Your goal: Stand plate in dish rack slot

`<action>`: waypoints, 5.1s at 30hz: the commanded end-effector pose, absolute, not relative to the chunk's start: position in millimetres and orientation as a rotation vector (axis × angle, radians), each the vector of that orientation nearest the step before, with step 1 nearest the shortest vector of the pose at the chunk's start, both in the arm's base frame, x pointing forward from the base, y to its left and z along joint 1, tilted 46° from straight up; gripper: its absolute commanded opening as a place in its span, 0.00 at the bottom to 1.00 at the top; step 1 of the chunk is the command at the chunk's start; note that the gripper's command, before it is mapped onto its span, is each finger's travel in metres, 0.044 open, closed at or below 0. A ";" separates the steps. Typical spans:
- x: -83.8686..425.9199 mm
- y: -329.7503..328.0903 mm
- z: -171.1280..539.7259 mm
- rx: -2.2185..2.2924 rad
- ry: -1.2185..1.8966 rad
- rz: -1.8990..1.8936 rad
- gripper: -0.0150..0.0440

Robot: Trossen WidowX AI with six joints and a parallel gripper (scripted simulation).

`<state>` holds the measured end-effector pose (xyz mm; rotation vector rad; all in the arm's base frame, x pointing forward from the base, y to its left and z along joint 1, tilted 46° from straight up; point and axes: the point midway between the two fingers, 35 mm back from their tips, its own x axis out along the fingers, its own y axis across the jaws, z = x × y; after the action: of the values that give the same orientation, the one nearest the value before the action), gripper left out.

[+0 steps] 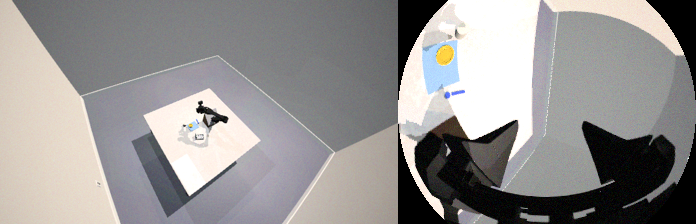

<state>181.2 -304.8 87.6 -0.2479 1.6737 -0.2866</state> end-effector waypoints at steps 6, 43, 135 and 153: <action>224.5 -280.5 55.1 -0.060 1.625 0.002 0.93; 327.0 -138.5 -45.3 0.622 1.428 0.582 0.93; 340.3 -141.6 -44.7 0.616 1.424 0.577 0.25; 336.2 -186.8 1.3 0.622 1.429 0.582 0.25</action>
<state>337.0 -178.3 -5.3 0.6240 1.4264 0.5805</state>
